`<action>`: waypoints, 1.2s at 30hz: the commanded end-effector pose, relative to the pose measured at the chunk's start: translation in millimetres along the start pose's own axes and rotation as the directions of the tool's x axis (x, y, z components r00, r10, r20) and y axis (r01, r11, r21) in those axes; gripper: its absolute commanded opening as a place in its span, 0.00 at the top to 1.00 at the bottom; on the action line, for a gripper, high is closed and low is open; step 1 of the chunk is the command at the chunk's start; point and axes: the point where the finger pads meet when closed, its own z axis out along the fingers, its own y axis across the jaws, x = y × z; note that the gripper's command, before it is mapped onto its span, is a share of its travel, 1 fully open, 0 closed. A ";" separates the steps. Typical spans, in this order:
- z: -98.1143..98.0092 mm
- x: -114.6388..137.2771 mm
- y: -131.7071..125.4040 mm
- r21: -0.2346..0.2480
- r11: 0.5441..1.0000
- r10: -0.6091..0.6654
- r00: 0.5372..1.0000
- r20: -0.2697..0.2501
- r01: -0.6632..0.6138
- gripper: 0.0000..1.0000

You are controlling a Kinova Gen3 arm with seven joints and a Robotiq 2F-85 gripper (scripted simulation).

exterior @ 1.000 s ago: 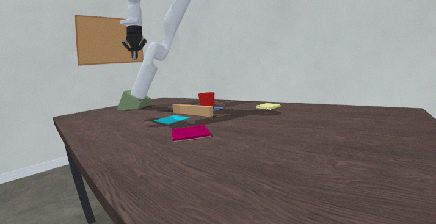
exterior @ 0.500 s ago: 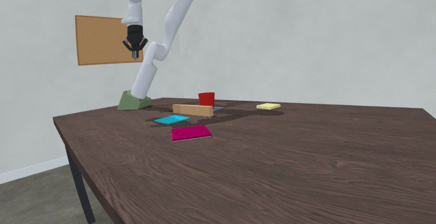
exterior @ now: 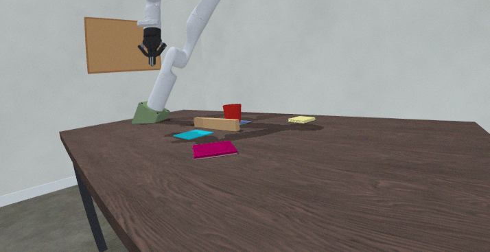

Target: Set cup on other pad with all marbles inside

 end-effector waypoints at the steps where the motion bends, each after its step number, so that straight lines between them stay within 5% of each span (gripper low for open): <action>1: -0.1 0.9 -0.6 -0.006 1.000 -0.005 1.000 0.002 0.005 1.00; 36: -1.4 13.0 -18.4 -0.010 0.992 -0.127 0.992 -0.006 0.127 1.00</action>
